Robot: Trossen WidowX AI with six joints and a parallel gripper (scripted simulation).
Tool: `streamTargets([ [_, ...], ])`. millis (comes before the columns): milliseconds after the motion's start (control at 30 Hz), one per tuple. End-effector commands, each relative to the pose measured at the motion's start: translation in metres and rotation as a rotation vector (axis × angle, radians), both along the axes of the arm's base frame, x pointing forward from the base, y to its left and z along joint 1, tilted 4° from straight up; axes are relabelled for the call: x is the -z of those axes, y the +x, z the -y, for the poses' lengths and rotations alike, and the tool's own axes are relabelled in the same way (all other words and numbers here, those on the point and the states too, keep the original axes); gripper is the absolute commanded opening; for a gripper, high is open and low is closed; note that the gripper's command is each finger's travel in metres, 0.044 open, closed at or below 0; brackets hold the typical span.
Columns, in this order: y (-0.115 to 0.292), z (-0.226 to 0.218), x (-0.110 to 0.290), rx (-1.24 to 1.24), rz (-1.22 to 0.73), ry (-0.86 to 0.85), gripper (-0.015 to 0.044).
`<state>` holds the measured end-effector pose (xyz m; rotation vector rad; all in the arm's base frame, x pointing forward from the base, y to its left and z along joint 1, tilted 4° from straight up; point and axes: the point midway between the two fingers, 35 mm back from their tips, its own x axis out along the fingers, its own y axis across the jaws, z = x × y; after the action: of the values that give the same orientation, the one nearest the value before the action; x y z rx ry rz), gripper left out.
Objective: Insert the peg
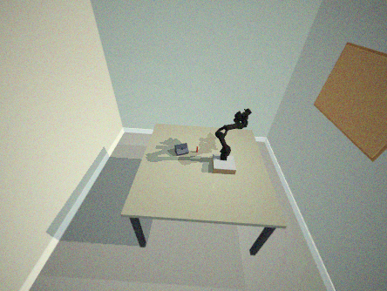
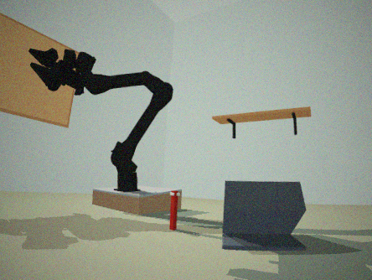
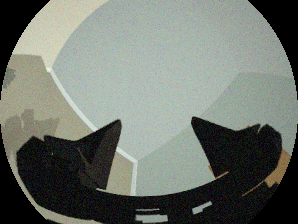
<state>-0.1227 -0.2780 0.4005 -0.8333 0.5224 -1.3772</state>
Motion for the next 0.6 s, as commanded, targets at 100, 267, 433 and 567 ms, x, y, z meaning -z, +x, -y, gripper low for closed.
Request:
streamTargets([
  [100,0.011,0.018,0.009,-0.045,0.095,0.049,0.0440],
  [267,0.022,0.030,0.016,-0.078,0.153,0.087,0.0440],
  [433,0.033,0.041,0.022,-0.106,0.202,0.122,0.0440],
  [567,0.042,0.050,0.027,-0.129,0.239,0.153,0.0440],
])
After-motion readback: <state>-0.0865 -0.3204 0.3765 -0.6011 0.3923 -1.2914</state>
